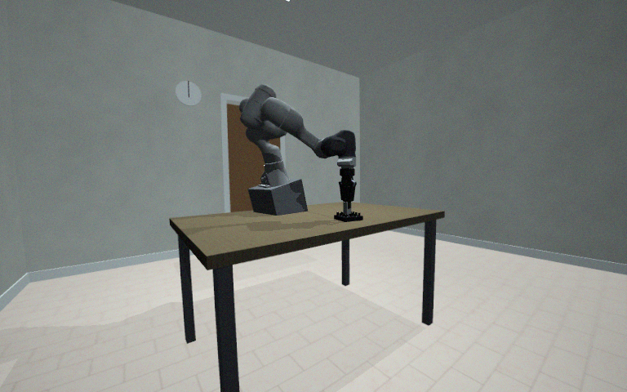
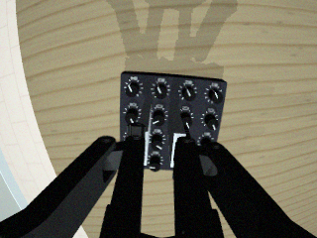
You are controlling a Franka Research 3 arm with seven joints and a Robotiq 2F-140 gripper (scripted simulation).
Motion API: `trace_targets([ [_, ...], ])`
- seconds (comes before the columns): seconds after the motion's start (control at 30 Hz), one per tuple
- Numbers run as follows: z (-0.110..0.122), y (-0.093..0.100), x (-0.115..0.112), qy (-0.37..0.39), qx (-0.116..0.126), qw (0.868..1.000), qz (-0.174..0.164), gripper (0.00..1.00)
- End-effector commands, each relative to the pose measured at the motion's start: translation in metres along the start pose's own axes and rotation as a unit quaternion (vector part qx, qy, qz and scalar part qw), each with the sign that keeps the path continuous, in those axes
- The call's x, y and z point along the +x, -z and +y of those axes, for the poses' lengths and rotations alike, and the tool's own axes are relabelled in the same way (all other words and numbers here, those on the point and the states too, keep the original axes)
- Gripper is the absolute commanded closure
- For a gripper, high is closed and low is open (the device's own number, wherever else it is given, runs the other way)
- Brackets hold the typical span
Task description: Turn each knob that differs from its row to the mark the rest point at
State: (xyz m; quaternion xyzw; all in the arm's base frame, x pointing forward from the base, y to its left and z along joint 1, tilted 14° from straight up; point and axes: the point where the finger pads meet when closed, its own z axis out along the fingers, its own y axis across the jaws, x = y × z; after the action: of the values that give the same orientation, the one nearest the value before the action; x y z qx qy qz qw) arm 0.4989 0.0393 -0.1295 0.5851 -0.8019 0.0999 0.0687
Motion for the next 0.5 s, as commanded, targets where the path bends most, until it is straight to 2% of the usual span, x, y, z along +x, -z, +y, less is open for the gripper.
trace_targets([
  [0.0, -0.0015, -0.0001, -0.001, -0.003, 0.002, 1.0, -0.001, 0.88],
  [0.1, -0.0015, -0.0001, -0.001, -0.003, 0.002, 1.0, -0.001, 0.88],
  [0.13, -0.0015, -0.0001, -0.001, -0.003, 0.002, 1.0, -0.001, 0.95],
  [0.47, -0.0015, -0.0001, -0.001, -0.003, 0.002, 1.0, -0.001, 0.95],
])
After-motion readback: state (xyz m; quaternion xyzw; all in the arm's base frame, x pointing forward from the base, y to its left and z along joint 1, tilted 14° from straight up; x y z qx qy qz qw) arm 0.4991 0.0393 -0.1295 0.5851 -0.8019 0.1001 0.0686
